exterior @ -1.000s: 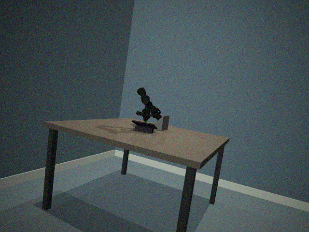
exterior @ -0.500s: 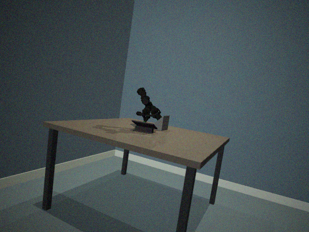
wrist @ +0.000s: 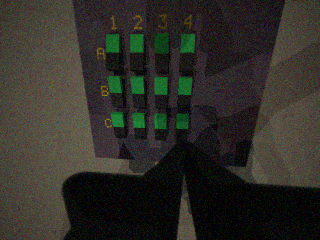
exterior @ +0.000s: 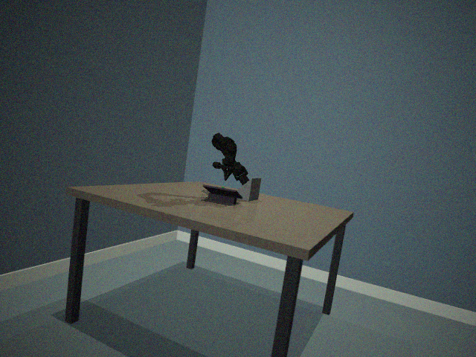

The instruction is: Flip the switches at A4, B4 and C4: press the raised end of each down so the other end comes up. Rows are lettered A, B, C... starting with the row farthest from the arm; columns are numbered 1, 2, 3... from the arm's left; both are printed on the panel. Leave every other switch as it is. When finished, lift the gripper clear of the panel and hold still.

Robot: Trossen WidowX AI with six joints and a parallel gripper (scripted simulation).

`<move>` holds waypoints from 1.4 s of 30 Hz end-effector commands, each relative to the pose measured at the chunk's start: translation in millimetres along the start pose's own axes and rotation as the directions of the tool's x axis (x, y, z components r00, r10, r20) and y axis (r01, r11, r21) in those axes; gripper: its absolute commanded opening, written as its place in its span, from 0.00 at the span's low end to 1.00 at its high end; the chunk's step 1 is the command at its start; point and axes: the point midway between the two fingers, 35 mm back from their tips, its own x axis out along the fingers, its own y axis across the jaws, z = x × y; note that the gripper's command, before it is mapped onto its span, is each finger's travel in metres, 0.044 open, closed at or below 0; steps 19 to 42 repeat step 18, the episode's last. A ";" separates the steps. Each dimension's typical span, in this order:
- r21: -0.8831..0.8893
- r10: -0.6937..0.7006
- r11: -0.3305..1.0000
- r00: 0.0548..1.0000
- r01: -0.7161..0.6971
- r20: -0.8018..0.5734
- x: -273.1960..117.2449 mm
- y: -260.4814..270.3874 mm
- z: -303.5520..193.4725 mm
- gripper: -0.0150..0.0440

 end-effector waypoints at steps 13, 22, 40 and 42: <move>0.001 -0.001 1.000 1.000 0.001 0.000 -8.1 34.9 28.1 0.25; 0.001 -0.001 1.000 1.000 0.001 0.000 -8.1 34.9 28.1 0.25; 0.001 -0.001 1.000 1.000 0.001 0.000 -8.1 34.9 28.1 0.25; 0.001 -0.001 1.000 1.000 0.001 0.000 -8.1 34.9 28.1 0.25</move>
